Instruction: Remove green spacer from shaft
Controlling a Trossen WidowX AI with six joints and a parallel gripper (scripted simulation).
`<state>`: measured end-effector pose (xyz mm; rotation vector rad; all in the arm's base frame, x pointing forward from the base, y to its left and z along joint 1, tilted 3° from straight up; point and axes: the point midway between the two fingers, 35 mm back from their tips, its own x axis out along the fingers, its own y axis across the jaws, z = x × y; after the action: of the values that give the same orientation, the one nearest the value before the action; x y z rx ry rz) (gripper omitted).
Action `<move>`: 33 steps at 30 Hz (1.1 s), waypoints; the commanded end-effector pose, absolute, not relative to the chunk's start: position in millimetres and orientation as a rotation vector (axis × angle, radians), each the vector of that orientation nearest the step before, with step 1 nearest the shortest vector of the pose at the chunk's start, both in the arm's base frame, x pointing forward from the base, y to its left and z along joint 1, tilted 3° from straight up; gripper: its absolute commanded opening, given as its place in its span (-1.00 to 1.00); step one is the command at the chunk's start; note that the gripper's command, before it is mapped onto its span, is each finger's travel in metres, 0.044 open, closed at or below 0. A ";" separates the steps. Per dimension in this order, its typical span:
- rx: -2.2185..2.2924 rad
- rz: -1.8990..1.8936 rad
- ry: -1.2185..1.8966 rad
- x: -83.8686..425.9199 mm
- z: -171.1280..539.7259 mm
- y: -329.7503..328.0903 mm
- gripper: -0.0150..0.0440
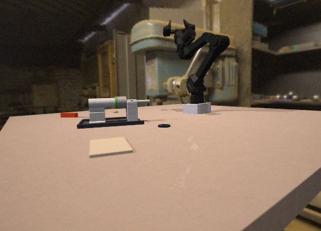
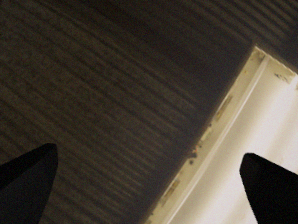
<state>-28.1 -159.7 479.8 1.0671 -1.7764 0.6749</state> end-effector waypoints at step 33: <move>0.708 -0.734 -0.965 192.2 360.4 -240.6 1.00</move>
<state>133.1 -244.5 398.6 0.8854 -1.3108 -0.5304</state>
